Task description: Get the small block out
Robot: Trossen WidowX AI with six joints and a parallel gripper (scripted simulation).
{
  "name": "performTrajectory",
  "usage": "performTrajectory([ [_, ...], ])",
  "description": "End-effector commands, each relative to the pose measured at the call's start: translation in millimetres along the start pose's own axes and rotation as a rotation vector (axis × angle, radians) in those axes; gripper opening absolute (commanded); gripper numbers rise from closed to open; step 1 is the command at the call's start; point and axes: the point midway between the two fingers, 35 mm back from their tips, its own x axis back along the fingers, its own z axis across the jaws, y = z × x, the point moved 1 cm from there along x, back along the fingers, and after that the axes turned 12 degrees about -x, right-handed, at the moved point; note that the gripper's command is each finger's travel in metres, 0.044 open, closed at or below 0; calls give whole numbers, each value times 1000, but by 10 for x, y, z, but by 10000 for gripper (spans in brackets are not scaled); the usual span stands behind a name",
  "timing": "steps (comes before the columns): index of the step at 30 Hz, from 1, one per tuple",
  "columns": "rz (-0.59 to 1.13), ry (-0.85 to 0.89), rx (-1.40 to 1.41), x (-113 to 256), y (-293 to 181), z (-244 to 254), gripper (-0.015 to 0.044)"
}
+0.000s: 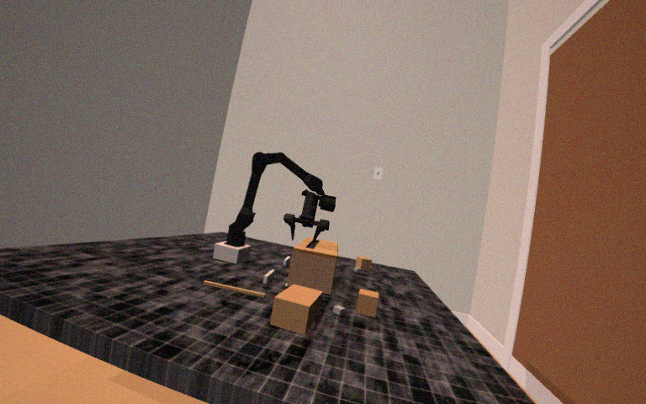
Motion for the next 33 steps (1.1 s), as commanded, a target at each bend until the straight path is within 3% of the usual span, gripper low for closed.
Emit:
performTrajectory([
  [1,7,3,6,-67,19,10,400],
  [33,2,1,5,-403,73,33,400],
])
